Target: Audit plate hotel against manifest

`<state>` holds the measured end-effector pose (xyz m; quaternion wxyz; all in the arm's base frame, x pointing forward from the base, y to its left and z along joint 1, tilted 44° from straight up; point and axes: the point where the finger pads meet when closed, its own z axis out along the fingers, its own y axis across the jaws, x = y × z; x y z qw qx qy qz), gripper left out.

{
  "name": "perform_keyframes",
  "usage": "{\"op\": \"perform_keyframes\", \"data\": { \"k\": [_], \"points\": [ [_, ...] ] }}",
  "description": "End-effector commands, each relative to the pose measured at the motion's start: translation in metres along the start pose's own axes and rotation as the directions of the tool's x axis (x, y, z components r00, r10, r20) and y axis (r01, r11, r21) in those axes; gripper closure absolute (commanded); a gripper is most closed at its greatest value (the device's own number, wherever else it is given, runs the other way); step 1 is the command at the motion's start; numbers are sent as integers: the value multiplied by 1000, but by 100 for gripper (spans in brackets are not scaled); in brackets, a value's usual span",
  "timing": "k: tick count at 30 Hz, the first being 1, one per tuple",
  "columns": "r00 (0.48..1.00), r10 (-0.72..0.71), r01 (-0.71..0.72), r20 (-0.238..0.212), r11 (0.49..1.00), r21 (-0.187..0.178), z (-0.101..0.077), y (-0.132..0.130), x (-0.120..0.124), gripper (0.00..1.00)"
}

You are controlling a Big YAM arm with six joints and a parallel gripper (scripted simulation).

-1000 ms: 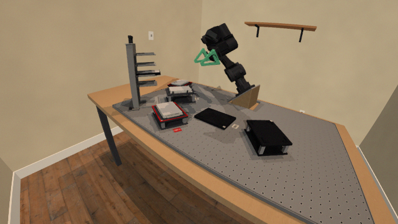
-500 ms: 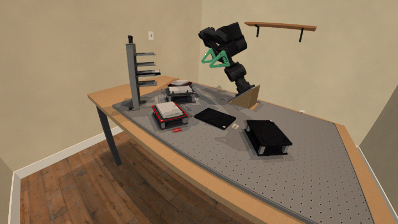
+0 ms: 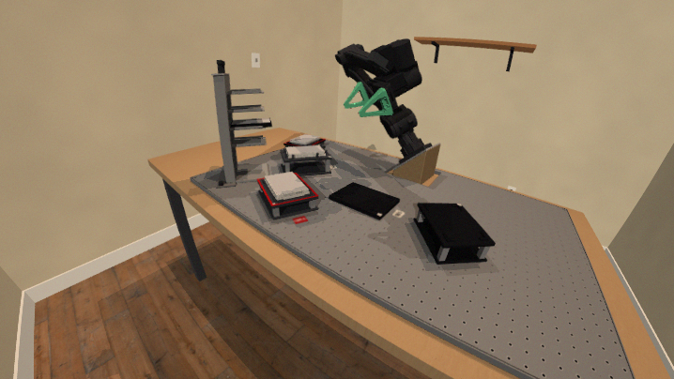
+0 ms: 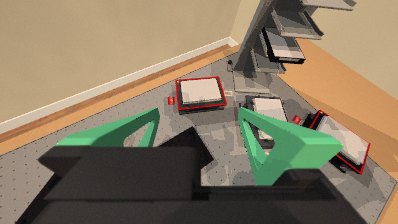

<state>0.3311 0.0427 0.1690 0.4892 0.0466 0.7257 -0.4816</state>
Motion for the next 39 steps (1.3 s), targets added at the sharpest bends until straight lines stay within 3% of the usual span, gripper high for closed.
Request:
{"op": "perform_keyframes", "data": {
  "k": [1, 6, 39],
  "points": [
    [992, 123, -123, 18, 992, -25, -37, 43, -10, 0],
    [993, 119, -119, 10, 993, -26, -47, 55, -1, 0],
    [993, 115, -115, 9, 993, -26, -43, 55, 12, 0]
  ]
}}
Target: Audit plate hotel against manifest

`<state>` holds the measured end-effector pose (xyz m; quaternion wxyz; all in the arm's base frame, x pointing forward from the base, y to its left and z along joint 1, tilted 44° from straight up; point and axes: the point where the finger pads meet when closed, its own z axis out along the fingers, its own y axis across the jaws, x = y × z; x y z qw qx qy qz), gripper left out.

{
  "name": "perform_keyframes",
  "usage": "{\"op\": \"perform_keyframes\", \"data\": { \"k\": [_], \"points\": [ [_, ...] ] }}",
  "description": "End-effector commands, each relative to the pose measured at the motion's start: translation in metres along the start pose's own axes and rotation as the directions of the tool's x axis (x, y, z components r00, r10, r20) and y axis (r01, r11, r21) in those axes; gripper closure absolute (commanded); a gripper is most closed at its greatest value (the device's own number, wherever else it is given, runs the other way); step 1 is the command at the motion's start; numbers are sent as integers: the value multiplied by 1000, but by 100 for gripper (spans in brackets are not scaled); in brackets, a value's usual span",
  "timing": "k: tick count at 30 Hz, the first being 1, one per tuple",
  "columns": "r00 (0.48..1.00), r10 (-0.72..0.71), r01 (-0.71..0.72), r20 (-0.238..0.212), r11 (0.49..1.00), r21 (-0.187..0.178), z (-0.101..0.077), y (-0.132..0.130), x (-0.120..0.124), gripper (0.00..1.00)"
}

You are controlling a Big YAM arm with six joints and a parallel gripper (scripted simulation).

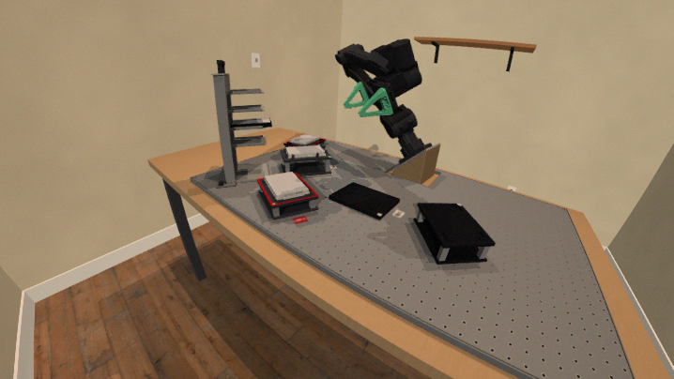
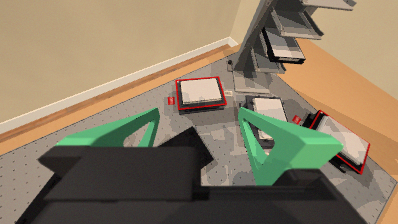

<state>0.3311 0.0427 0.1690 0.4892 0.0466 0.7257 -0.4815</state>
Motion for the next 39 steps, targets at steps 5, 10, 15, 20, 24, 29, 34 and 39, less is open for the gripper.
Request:
{"op": "perform_keyframes", "data": {
  "k": [5, 10, 15, 20, 24, 29, 34, 39],
  "points": [
    [993, 115, -115, 10, 993, -25, -39, 56, 19, 0],
    [993, 115, -115, 10, 993, -25, -39, 56, 19, 0],
    [993, 115, -115, 10, 993, -25, -39, 56, 19, 0],
    [993, 115, -115, 10, 993, -25, -39, 56, 19, 0],
    [993, 115, -115, 10, 993, -25, -39, 56, 19, 0],
    [993, 115, -115, 10, 993, -25, -39, 56, 19, 0],
    [993, 115, -115, 10, 993, -25, -39, 56, 19, 0],
    [993, 115, -115, 10, 993, -25, -39, 56, 19, 0]
  ]
}}
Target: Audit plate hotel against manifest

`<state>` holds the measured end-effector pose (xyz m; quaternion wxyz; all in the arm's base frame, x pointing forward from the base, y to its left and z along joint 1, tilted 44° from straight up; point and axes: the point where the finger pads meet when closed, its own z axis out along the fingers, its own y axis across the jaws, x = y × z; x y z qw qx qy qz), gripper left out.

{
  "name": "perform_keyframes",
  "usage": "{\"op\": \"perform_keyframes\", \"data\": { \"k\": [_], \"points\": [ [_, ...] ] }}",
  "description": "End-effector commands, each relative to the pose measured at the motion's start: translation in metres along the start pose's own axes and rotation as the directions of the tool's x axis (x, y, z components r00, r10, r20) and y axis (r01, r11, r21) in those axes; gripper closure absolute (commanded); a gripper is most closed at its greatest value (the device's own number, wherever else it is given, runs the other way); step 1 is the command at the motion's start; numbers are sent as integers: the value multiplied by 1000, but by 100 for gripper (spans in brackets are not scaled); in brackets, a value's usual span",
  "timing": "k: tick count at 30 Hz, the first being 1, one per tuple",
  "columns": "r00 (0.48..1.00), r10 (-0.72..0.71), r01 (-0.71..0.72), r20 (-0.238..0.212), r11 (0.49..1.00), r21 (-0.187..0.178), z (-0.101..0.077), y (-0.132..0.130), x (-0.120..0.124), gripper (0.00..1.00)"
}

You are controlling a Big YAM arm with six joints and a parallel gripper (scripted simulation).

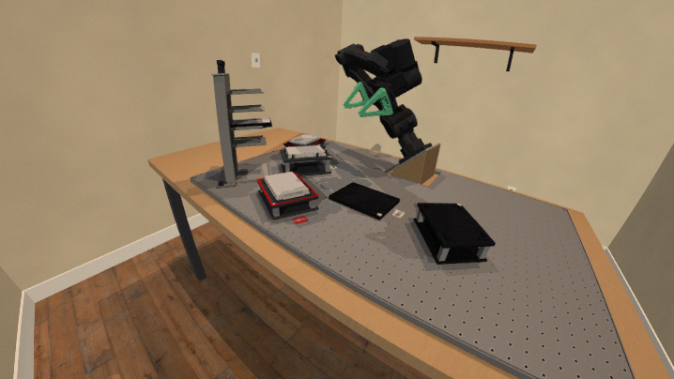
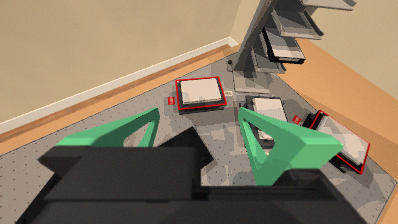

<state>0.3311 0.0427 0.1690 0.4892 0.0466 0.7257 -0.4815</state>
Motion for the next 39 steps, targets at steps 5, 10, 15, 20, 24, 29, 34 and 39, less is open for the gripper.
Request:
{"op": "perform_keyframes", "data": {
  "k": [5, 10, 15, 20, 24, 29, 34, 39],
  "points": [
    [993, 115, -115, 10, 993, -25, -39, 56, 19, 0],
    [993, 115, -115, 9, 993, -26, -44, 55, 12, 0],
    [993, 115, -115, 9, 993, -26, -47, 54, 6, 0],
    [993, 115, -115, 9, 993, -26, -47, 54, 6, 0],
    [993, 115, -115, 9, 993, -26, -47, 54, 6, 0],
    [993, 115, -115, 9, 993, -26, -47, 54, 6, 0],
    [993, 115, -115, 9, 993, -26, -47, 54, 6, 0],
    [993, 116, -116, 9, 993, -26, -48, 54, 4, 0]
  ]
}}
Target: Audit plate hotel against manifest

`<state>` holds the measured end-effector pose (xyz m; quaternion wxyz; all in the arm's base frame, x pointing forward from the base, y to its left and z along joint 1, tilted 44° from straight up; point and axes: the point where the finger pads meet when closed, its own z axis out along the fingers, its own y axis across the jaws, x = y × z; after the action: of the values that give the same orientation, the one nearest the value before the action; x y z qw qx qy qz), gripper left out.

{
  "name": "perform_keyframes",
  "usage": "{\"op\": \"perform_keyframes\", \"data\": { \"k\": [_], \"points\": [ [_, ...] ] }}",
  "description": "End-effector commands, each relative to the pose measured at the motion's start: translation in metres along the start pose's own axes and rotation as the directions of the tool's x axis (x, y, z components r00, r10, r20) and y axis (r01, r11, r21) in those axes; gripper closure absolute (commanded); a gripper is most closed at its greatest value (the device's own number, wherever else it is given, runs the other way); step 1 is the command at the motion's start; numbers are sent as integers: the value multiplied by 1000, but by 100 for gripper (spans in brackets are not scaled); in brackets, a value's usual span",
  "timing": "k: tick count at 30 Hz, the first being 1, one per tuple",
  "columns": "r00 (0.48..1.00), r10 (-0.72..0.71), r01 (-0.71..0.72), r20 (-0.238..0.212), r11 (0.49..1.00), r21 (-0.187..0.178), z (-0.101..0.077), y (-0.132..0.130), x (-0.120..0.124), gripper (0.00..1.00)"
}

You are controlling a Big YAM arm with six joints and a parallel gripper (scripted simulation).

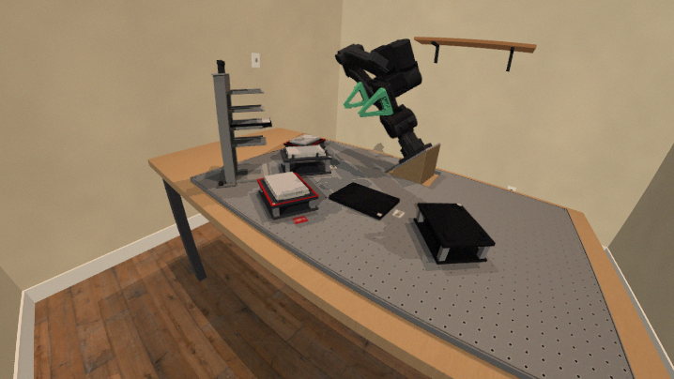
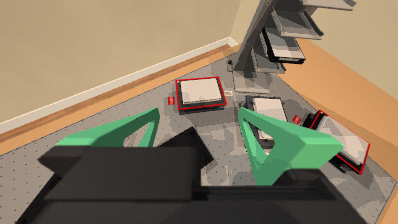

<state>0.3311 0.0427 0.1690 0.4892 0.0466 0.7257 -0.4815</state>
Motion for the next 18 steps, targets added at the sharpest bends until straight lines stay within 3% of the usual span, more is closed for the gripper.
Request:
{"op": "perform_keyframes", "data": {
  "k": [1, 5, 18],
  "points": [
    [993, 117, -116, 10, 993, -26, -48, 53, 3, 0],
    [993, 119, -119, 10, 993, -25, -49, 51, 0, 0],
    [992, 128, -127, 18, 992, -22, -28, 18, -16, 0]
  ]
}}
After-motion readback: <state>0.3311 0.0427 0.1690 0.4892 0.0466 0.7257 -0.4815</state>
